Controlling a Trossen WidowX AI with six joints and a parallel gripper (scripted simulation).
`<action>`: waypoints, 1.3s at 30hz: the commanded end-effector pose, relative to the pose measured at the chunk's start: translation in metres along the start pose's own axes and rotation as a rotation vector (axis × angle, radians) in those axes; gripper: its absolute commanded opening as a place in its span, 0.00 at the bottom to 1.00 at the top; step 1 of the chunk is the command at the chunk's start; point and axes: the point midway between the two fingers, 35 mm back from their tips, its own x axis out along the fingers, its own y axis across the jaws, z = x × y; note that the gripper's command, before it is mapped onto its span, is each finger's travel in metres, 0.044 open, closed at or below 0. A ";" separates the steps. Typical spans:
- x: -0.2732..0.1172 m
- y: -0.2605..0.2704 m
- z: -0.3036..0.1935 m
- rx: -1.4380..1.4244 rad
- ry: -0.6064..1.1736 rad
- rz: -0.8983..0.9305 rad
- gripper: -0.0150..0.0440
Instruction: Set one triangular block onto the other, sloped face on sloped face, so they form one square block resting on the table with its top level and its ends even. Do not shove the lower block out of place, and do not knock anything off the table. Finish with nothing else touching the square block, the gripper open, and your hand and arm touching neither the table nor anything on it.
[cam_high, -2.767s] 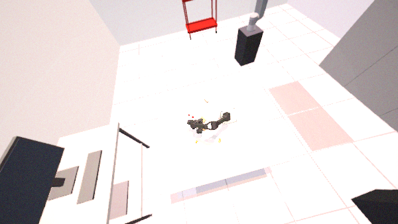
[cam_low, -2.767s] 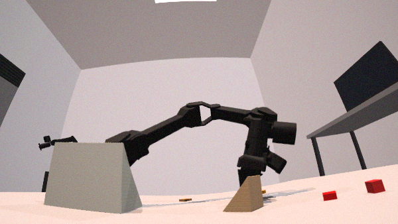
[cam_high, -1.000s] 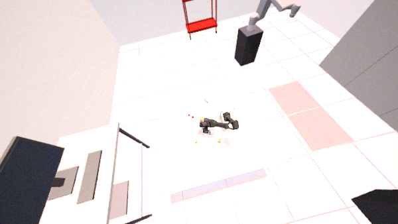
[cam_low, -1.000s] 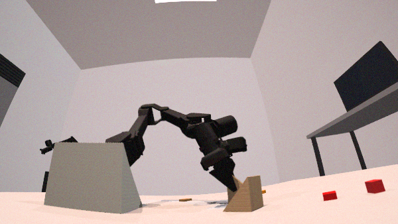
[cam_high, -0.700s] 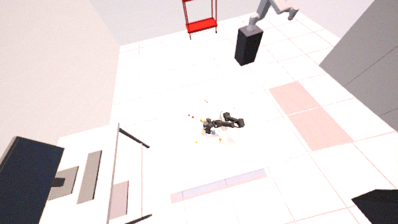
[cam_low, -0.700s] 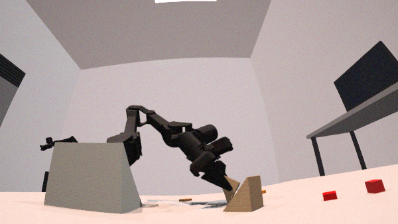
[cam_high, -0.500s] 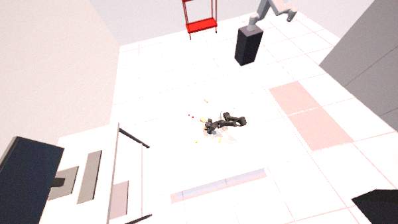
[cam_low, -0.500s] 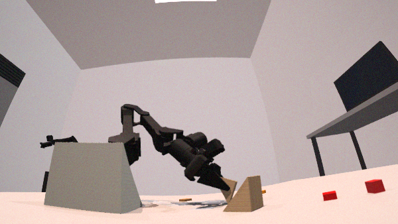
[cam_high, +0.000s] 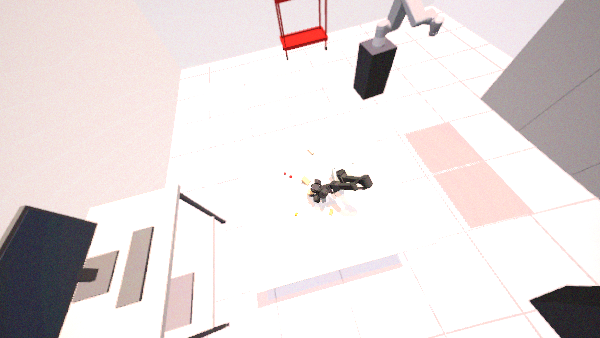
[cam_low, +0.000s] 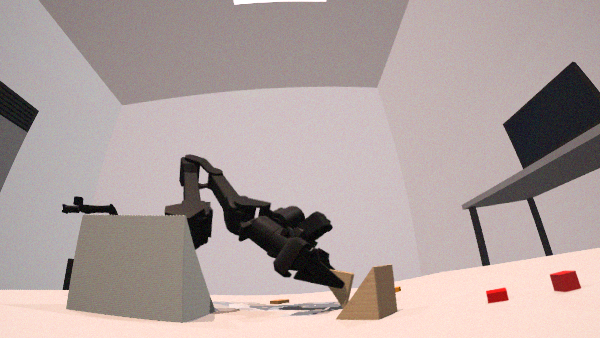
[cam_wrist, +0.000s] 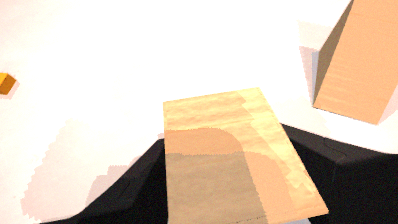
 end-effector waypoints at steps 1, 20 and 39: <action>0.000 0.001 0.000 -0.004 0.002 0.002 0.83; -0.024 0.000 0.047 -0.008 0.008 -0.012 1.00; -0.075 0.010 0.042 -0.913 0.035 0.012 1.00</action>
